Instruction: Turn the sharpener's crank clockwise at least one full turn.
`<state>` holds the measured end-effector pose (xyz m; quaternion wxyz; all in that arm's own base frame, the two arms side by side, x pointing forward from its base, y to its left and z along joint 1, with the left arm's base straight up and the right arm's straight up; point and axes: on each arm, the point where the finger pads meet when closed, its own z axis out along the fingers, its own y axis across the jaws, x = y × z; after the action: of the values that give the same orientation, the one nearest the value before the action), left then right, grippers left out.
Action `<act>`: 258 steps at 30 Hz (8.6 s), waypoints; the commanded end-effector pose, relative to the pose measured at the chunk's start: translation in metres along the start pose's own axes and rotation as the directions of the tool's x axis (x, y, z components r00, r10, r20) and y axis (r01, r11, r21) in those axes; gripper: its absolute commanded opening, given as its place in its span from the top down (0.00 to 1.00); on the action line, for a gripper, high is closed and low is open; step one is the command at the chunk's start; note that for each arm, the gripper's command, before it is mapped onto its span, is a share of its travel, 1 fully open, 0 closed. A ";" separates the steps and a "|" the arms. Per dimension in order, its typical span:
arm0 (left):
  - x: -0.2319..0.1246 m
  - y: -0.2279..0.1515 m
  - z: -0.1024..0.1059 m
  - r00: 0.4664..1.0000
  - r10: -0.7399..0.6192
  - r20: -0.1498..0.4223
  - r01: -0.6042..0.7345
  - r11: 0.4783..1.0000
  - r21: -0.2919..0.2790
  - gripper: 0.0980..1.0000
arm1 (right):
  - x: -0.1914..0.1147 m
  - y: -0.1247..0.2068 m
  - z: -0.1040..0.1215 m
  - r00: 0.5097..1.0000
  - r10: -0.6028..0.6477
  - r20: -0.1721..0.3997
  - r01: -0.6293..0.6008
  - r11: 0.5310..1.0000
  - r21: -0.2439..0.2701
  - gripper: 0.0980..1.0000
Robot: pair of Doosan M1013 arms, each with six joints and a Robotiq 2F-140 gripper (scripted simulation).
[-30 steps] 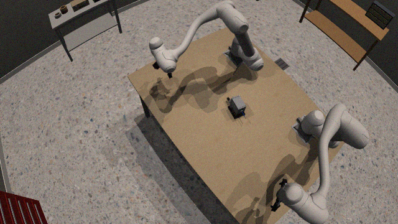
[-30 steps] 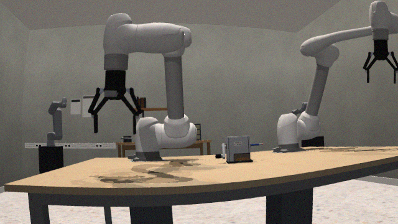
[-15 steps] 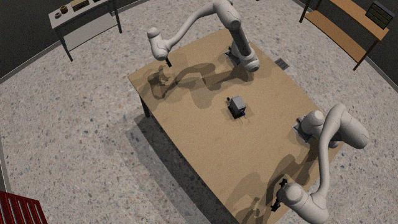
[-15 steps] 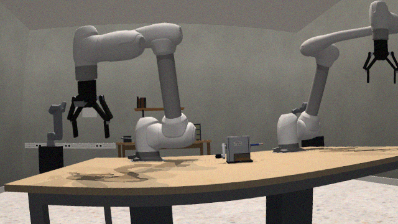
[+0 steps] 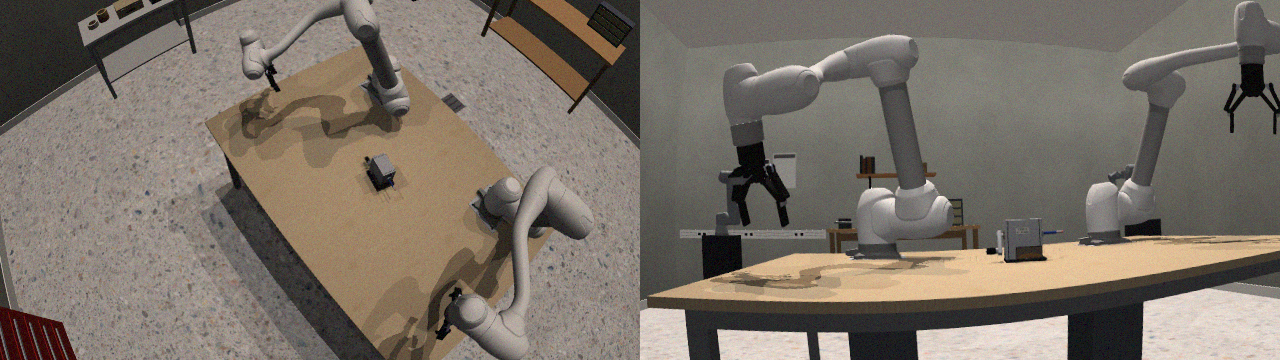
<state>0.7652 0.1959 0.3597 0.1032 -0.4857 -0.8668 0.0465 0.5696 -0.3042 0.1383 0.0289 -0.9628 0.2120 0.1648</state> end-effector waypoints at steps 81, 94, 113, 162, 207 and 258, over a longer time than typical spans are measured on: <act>0.000 0.000 -0.001 1.000 0.000 0.000 0.000 1.000 -0.002 0.00 | -0.335 0.251 0.141 0.722 0.553 0.415 -0.680 0.679 0.278 0.00; 0.000 0.000 -0.001 1.000 0.000 0.000 0.000 1.000 -0.002 0.00 | -0.368 0.252 0.153 0.678 0.576 0.457 -0.727 0.620 0.296 0.00; 0.000 0.000 -0.001 1.000 0.000 0.000 0.000 1.000 -0.002 0.00 | -0.406 0.248 0.165 0.623 0.596 0.506 -0.777 0.544 0.316 0.00; 0.000 0.000 -0.001 1.000 0.000 0.000 0.000 1.000 -0.002 0.00 | -0.444 0.239 0.177 0.563 0.609 0.559 -0.825 0.455 0.335 0.00; -0.062 -0.020 -0.009 0.996 0.085 0.014 -0.084 0.996 -0.034 0.00 | -0.445 0.238 0.178 0.560 0.609 0.562 -0.827 0.451 0.335 0.00; -0.469 -0.341 -0.029 0.737 0.671 0.083 -0.639 0.731 -0.237 0.00 | -0.445 0.238 0.178 0.560 0.609 0.562 -0.827 0.451 0.335 0.00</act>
<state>0.7380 -0.3523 0.3910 -0.0349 -0.7553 -0.6535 0.0353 0.0345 -0.3203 0.1207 0.2778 -0.6704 0.6355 0.2638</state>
